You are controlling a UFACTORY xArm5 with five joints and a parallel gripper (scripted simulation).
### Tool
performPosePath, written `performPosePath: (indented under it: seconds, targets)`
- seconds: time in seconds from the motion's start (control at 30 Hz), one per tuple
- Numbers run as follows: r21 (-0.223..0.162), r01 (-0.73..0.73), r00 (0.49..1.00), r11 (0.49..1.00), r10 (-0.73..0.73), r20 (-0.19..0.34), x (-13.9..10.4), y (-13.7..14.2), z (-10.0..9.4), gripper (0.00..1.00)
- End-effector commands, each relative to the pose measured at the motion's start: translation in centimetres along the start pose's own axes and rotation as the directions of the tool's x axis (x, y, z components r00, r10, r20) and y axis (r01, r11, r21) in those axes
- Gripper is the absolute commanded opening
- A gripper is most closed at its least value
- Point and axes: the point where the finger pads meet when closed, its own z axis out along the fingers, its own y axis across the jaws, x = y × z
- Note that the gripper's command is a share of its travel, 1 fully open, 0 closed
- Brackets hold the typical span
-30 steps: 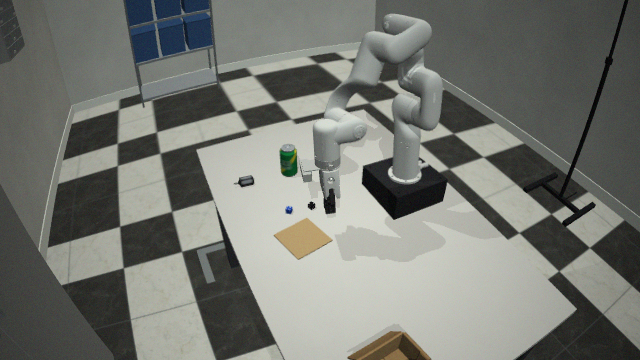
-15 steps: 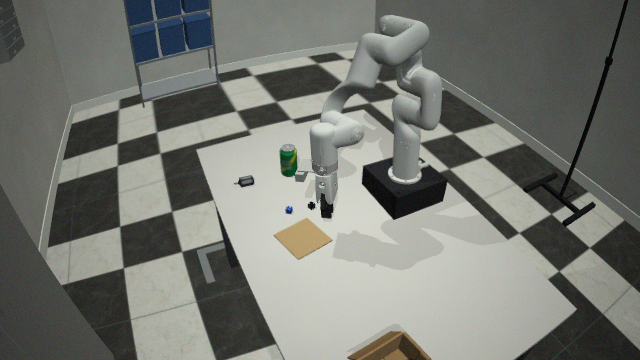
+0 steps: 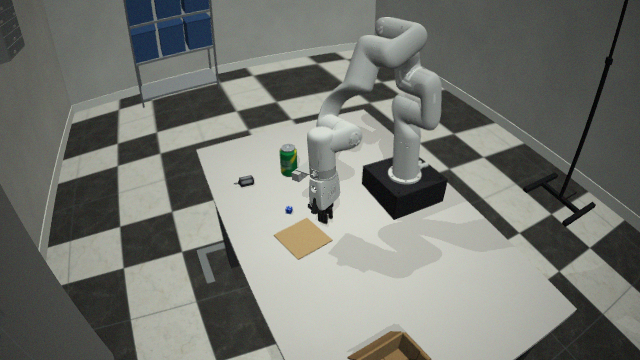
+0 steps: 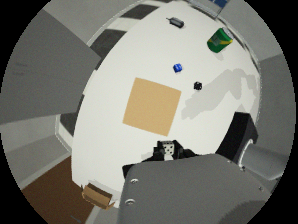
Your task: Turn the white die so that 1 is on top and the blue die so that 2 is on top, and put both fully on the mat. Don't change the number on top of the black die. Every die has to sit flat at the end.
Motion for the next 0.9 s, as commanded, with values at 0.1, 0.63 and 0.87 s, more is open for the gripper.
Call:
performPosePath:
  seconds: [0.1, 0.63, 0.87]
  targets:
    - [-0.002, -0.236, 0.972, 0.972, 0.236, 0.0, -0.5, -1.4, 0.0, 0.15]
    - [-0.004, -0.615, 0.788, 0.788, 0.615, -0.002, -1.6, -3.8, 0.4, 0.15]
    - [-0.004, -0.733, 0.68, 0.68, 0.733, -0.004, -2.1, -4.6, 0.5, 0.15]
